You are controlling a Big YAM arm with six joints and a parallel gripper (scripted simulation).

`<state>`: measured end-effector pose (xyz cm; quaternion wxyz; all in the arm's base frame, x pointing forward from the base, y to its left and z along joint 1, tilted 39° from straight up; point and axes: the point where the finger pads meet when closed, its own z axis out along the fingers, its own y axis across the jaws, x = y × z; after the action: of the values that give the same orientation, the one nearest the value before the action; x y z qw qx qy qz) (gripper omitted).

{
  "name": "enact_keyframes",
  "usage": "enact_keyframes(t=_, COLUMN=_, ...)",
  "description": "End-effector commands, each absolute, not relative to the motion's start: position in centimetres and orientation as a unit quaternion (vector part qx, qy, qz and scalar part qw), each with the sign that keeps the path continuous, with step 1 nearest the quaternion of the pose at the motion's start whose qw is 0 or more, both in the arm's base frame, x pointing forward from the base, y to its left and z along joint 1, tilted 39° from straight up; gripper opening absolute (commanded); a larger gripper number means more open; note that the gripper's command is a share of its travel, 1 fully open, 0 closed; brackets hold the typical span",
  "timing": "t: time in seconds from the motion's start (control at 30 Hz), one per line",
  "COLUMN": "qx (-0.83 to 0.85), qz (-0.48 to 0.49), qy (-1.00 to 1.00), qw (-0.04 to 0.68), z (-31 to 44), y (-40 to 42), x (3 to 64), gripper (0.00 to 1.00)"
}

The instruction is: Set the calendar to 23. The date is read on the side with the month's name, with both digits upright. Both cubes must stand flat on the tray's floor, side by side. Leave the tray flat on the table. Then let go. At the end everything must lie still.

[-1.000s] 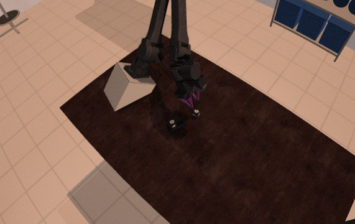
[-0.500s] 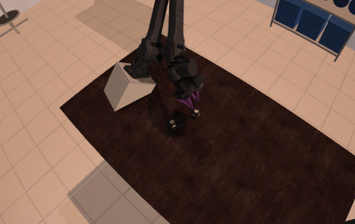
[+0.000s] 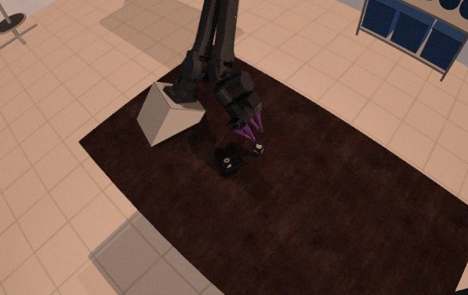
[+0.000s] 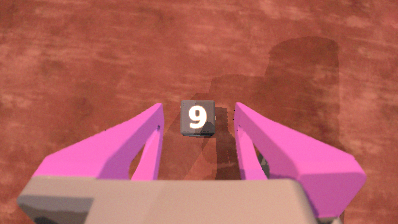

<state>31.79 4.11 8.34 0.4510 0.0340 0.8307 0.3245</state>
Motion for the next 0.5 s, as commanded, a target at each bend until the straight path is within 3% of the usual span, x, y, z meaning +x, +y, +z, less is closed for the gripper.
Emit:
enact_keyframes(t=0.0, qx=0.038, qz=0.325, qy=0.821, qw=0.468, z=9.86, y=3.58, x=33.58, gripper=0.46)
enact_keyframes(t=0.47, qx=0.036, qz=0.326, qy=0.821, qw=0.467, z=9.71, y=3.79, x=33.45, gripper=0.46)
